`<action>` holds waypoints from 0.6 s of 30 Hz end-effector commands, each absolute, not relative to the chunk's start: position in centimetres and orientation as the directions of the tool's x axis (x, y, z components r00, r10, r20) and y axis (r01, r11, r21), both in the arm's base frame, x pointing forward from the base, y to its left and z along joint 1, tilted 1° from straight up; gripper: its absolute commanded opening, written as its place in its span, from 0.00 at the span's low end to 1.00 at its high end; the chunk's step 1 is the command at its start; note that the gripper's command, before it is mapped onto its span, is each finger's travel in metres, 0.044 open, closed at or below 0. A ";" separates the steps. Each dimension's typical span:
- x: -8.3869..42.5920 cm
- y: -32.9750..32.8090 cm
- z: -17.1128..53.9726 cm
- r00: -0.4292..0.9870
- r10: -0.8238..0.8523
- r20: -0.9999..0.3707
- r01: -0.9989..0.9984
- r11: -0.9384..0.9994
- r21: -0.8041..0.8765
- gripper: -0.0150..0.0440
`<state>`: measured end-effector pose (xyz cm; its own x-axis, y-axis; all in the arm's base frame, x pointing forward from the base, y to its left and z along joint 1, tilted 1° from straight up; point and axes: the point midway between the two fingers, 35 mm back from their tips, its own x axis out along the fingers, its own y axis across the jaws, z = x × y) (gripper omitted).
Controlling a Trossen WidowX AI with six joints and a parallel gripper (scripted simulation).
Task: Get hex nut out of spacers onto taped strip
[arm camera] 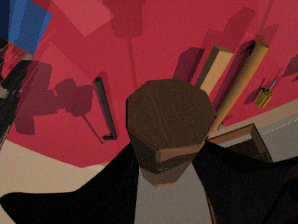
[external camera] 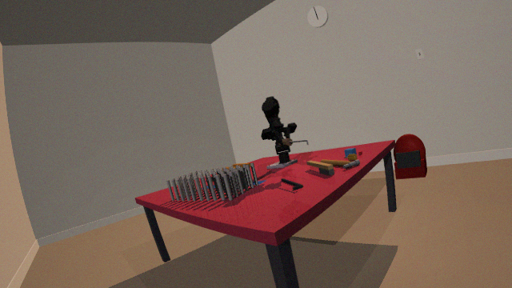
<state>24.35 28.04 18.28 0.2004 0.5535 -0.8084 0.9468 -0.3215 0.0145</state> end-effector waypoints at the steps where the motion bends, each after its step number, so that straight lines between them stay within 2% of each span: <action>1: 24.5 28.1 17.8 0.203 0.553 -0.808 0.946 -0.325 0.016 0.25; 18: 24.7 28.4 16.4 0.204 0.553 -0.808 0.946 -0.325 0.016 0.25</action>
